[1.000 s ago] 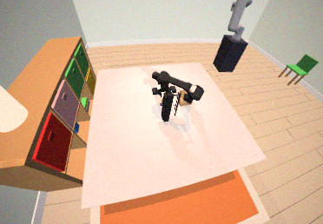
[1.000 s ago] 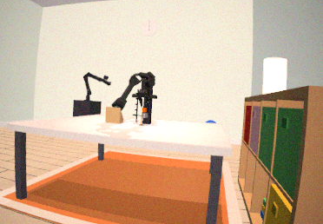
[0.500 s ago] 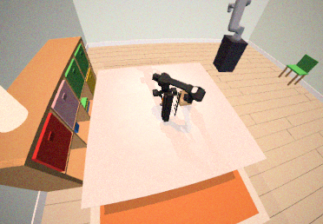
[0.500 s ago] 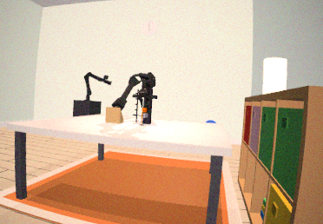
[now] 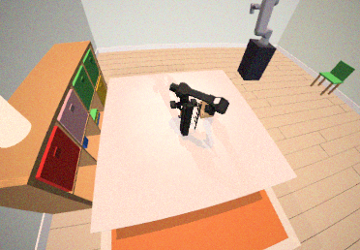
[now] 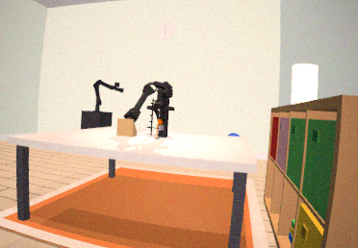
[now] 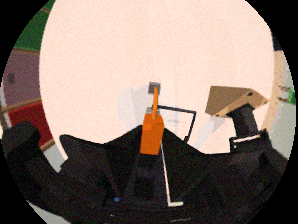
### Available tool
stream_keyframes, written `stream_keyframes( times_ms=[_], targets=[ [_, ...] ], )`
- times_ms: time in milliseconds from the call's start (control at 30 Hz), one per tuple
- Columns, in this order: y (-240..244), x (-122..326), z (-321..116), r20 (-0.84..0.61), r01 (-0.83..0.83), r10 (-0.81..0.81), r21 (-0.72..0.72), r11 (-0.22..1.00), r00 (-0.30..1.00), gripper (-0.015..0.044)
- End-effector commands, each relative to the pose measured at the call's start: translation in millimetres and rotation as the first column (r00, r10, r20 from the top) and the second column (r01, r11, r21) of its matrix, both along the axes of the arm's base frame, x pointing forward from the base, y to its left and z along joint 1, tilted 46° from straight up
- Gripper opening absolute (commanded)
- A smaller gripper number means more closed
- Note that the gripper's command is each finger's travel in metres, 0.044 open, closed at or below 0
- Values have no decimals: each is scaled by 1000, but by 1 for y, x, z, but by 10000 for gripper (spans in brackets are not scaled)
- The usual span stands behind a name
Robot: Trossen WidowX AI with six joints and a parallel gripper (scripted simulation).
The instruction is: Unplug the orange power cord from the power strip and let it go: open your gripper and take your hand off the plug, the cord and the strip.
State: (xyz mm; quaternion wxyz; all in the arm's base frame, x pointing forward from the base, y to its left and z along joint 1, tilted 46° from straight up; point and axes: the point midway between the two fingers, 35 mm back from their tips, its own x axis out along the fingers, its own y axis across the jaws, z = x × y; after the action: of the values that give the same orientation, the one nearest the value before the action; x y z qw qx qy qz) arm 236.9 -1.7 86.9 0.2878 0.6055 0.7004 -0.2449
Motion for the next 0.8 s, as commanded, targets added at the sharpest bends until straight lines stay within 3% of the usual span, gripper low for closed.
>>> stream_keyframes(
  times_ms=[0, 133, 767],
  targets=[
    [0, 0, 0, 0, 0, 0, 0, 1000, 1000, 22],
    [0, 0, 0, 0, 0, 0, 0, 1000, 1000, 0],
    [-17, 5, -16, 1, 1, -1, -2, 1000, 1000, 0]
  ],
)
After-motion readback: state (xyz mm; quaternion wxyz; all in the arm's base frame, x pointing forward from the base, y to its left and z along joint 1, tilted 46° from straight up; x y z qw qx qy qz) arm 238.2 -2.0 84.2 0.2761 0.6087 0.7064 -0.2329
